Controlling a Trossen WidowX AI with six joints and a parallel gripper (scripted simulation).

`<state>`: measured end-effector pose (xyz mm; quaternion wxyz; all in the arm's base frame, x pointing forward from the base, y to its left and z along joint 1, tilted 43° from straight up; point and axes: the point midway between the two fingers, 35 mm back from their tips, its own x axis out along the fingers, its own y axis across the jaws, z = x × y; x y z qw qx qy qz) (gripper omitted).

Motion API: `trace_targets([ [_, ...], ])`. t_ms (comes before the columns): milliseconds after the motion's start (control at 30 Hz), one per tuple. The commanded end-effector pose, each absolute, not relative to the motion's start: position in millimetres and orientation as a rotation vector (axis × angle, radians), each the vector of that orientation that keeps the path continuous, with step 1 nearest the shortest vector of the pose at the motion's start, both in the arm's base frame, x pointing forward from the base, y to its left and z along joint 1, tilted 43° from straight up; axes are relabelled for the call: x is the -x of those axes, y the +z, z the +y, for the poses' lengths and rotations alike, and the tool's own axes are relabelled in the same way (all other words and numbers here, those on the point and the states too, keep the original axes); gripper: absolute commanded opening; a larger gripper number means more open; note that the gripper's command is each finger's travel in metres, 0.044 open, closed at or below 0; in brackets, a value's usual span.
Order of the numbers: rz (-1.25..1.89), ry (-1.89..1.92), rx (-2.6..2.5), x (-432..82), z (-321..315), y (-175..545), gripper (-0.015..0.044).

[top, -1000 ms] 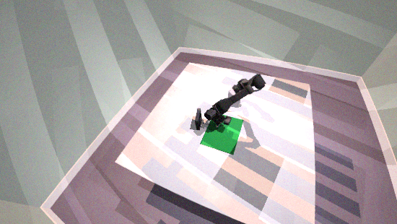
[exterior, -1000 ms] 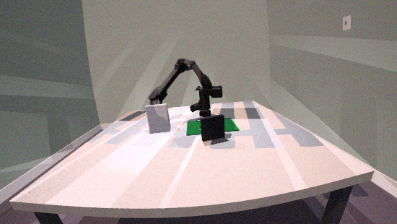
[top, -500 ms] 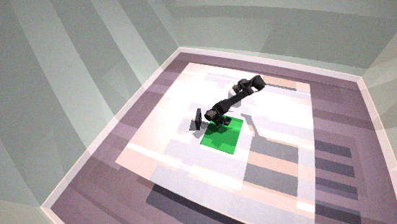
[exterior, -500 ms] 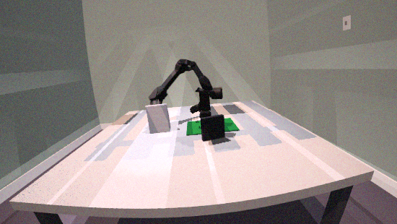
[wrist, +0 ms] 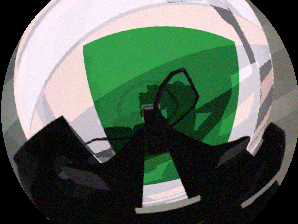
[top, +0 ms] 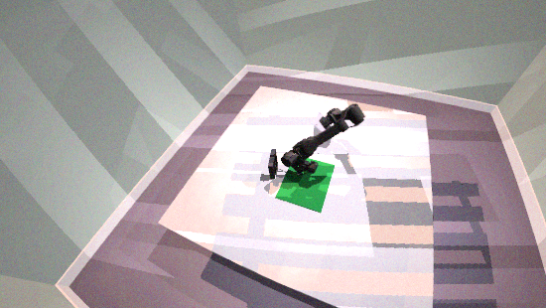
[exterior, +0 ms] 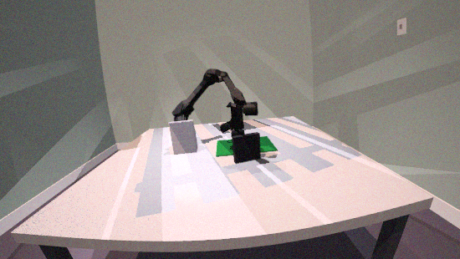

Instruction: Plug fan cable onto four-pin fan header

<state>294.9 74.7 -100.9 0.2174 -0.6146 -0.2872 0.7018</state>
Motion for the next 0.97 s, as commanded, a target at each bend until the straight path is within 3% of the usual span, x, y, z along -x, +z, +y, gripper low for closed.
trace_targets([
  [0,-0.796,1.942,1.703,-295,75,-101,0.0210],
  [67,-0.796,1.942,1.703,-295,75,-101,0.0260],
  [533,-0.793,1.944,1.700,-305,38,-60,0.0260],
  [933,-0.797,1.938,1.703,-405,93,-30,0.0260],
])
